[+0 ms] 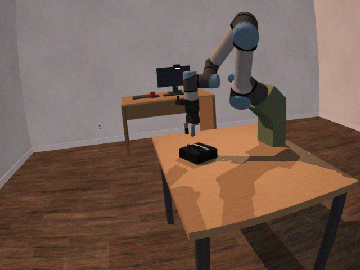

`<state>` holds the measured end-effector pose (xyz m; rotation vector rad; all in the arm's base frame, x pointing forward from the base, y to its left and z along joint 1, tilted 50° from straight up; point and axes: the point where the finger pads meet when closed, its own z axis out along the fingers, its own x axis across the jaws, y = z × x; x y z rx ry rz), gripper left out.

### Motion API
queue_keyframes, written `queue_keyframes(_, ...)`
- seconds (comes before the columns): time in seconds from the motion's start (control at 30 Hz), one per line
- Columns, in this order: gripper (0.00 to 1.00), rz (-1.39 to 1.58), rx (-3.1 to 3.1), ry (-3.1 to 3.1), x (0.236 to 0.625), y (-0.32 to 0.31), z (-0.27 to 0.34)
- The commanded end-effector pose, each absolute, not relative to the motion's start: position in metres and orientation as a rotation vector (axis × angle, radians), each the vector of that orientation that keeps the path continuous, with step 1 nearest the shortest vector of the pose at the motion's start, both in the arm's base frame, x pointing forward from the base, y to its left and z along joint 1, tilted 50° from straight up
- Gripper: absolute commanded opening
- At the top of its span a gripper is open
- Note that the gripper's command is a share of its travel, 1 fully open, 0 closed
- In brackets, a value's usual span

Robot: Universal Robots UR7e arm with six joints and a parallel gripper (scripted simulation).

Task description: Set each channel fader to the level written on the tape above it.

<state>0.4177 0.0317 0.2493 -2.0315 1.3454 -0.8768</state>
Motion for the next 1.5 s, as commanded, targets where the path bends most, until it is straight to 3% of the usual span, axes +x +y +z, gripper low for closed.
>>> queue_keyframes(0.0,1.0,-0.873,-2.032,1.34,0.409,0.03,0.256)
queue_keyframes(1.47,1.0,-0.873,-2.032,1.34,0.381,0.027,0.28)
